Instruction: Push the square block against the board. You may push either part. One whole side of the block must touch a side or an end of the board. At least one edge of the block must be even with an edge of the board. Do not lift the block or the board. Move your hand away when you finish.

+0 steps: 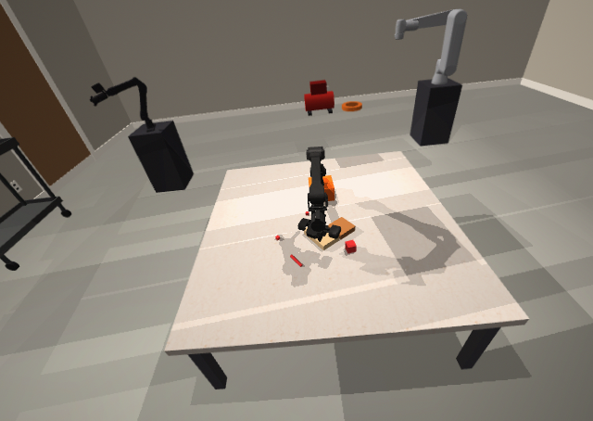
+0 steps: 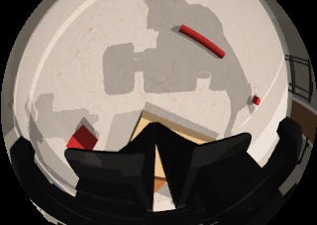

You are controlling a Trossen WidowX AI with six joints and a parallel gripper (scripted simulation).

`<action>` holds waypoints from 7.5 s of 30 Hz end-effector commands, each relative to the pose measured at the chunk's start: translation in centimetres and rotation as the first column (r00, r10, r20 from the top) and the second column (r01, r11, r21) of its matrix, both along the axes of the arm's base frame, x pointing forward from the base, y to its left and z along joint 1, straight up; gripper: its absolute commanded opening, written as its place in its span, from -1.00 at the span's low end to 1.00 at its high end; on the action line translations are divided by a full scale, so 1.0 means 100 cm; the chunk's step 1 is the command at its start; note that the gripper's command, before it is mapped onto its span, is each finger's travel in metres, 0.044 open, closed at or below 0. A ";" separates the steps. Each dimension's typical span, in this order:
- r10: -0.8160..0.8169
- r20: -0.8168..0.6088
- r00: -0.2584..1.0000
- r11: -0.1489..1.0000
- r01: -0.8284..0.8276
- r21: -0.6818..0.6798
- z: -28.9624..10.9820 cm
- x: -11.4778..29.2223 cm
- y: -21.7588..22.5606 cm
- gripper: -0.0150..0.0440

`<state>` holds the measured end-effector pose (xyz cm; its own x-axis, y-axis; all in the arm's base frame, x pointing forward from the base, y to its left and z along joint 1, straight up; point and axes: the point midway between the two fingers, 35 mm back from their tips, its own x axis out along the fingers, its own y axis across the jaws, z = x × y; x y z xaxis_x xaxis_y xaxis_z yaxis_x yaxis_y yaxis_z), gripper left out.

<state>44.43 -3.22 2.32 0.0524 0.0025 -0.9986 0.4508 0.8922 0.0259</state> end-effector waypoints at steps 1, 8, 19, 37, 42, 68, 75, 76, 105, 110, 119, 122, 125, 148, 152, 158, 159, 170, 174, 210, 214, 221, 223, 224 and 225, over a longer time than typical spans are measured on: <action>-0.137 -0.006 0.991 0.991 0.137 0.006 -0.002 -0.006 -0.011 -0.49; -0.368 -0.012 0.930 0.930 0.368 0.014 -0.002 -0.014 -0.028 -0.49; -0.475 -0.015 0.880 0.880 0.475 0.017 -0.015 -0.018 -0.037 -0.49; -0.475 -0.016 0.880 0.880 0.475 0.017 -0.058 -0.020 -0.030 -0.49; -0.475 -0.016 0.880 0.880 0.475 0.018 -0.058 -0.023 -0.025 -0.49; -0.475 -0.018 0.880 0.880 0.475 0.019 -0.059 -0.037 -0.003 -0.49; -0.475 -0.018 0.880 0.880 0.475 0.019 -0.059 -0.034 -0.006 -0.49; -0.475 -0.018 0.880 0.880 0.475 0.019 -0.058 -0.033 -0.008 -0.49; -0.477 -0.010 0.879 0.879 0.477 0.015 -0.053 -0.008 -0.041 -0.49; -0.475 -0.014 0.880 0.880 0.475 0.017 -0.002 -0.010 -0.041 -0.49; -0.476 0.001 0.879 0.879 0.476 0.021 -0.004 -0.024 -0.019 -0.49; -0.476 0.001 0.879 0.879 0.476 0.021 -0.004 -0.025 -0.018 -0.49; -0.455 -0.007 0.890 0.890 0.455 0.019 -0.031 -0.022 -0.018 -0.49; -0.434 -0.017 0.901 0.901 0.434 0.018 -0.058 -0.029 -0.005 -0.49; -0.434 -0.017 0.901 0.901 0.434 0.018 -0.059 -0.031 -0.002 -0.49; -0.434 -0.017 0.901 0.901 0.434 0.018 -0.058 -0.030 -0.002 -0.49; -0.434 -0.017 0.901 0.901 0.434 0.018 -0.058 -0.029 -0.003 -0.49; -0.434 -0.015 0.901 0.901 0.434 0.017 -0.058 -0.017 -0.017 -0.49; -0.434 -0.015 0.901 0.901 0.434 0.017 -0.057 -0.013 -0.023 -0.49; -0.049 -0.012 0.999 0.999 0.049 -0.001 0.003 -0.041 -0.040 -0.49; 0.091 -0.013 0.996 0.996 -0.091 -0.007 0.003 -0.054 -0.041 -0.49; 0.328 -0.018 0.944 0.944 -0.329 -0.016 0.003 -0.078 -0.042 -0.49; 0.393 -0.019 0.919 0.919 -0.394 -0.018 0.003 -0.085 -0.042 -0.49; 0.425 -0.020 0.905 0.905 -0.425 -0.019 0.003 -0.088 -0.042 -0.49; 0.456 -0.021 0.890 0.889 -0.457 -0.020 0.003 -0.092 -0.042 -0.49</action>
<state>36.38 -7.37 2.75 0.0396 -0.0046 -0.9992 0.0960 0.9954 -0.0008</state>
